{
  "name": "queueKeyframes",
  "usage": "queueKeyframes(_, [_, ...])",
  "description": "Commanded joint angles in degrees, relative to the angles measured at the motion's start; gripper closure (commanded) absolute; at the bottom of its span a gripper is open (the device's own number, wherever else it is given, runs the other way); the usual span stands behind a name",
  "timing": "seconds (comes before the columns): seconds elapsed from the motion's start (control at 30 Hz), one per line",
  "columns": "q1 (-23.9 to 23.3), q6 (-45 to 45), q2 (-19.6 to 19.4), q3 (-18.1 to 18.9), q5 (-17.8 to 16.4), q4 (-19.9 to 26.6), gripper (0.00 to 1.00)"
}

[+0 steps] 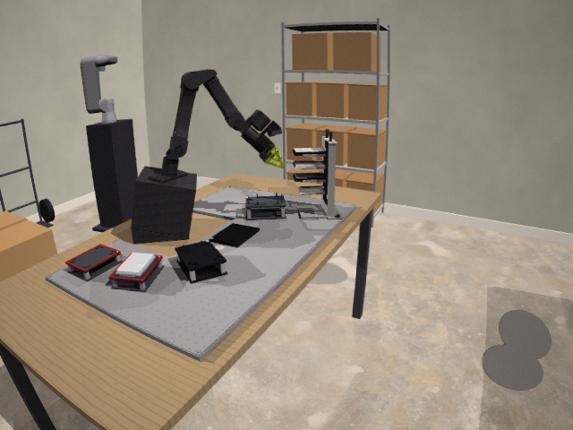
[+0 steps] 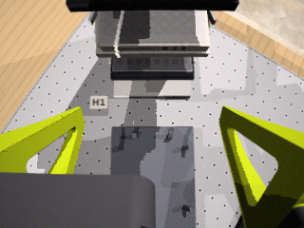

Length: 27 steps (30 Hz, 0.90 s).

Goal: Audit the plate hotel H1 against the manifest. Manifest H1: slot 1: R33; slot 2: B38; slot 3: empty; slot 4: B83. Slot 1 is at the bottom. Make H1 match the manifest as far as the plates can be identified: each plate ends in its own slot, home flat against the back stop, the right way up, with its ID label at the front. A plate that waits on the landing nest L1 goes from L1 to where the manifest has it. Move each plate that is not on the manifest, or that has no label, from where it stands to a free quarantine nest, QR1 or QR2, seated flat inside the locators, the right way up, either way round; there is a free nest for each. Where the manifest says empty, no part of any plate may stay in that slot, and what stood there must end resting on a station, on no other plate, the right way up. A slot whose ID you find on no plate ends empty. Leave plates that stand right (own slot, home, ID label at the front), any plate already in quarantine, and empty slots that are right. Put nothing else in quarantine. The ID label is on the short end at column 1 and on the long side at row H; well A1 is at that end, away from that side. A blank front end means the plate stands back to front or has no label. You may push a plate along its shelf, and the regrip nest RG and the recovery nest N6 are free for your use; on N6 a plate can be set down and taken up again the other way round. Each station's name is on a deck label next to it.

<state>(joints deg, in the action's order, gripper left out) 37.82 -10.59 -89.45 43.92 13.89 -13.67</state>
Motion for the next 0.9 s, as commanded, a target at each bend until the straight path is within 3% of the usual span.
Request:
queueKeyframes(0.0, [-0.2,0.2,0.5,1.7,-0.1,1.0,0.0])
queueKeyframes(0.07, [0.6,-0.2,2.0,-1.5,0.4,0.9,0.0])
queueKeyframes(0.57, [2.1,-1.2,5.7,-6.3,1.7,-1.1,0.0])
queueKeyframes(0.63, [1.9,-1.0,3.0,-6.7,1.7,-2.5,0.0])
queueKeyframes(0.87, [1.5,-0.9,1.3,-7.4,1.6,-4.9,0.0])
